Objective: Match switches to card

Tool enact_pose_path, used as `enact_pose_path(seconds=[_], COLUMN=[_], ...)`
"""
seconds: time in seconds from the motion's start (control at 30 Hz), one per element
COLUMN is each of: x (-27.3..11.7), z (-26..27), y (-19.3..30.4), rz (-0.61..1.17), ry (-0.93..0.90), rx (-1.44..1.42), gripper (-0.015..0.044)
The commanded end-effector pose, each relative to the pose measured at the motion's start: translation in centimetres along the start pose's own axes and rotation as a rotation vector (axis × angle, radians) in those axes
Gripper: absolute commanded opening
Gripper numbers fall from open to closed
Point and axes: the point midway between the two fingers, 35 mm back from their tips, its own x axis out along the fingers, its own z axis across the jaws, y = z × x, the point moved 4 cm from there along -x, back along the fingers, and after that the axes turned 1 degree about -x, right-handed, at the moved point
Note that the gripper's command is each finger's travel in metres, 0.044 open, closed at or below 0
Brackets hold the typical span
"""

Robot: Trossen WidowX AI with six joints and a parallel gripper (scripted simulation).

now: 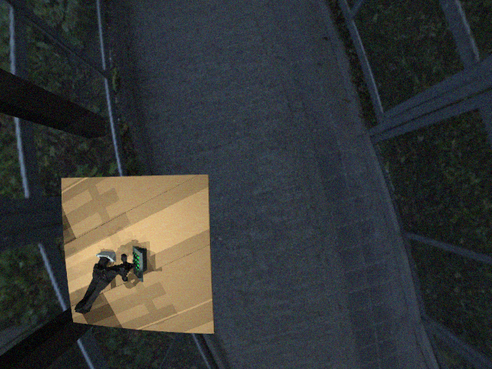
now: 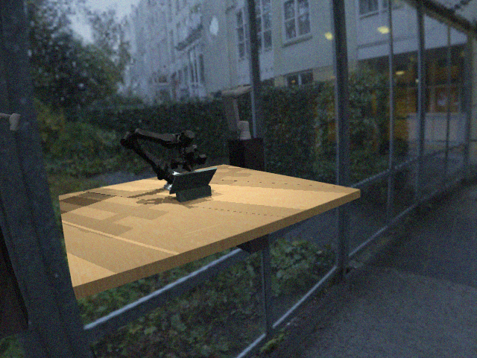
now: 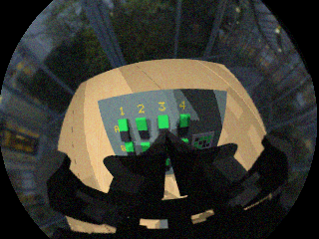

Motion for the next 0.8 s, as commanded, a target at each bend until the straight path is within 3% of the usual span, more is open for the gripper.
enact_pose_path(seconds=[0.0,0.43,0.63,0.77], x=[0.1,0.0,-5.5,-6.2], z=[0.1,0.0,0.2,0.1], y=[0.1,0.0,-0.2,-0.2], rz=[0.002,0.001,0.03,0.031], ry=[-0.005,-0.001,-0.01,-0.007], rx=[-0.008,0.0,-0.008,-0.009], gripper=[0.0,0.0,0.0,0.0])
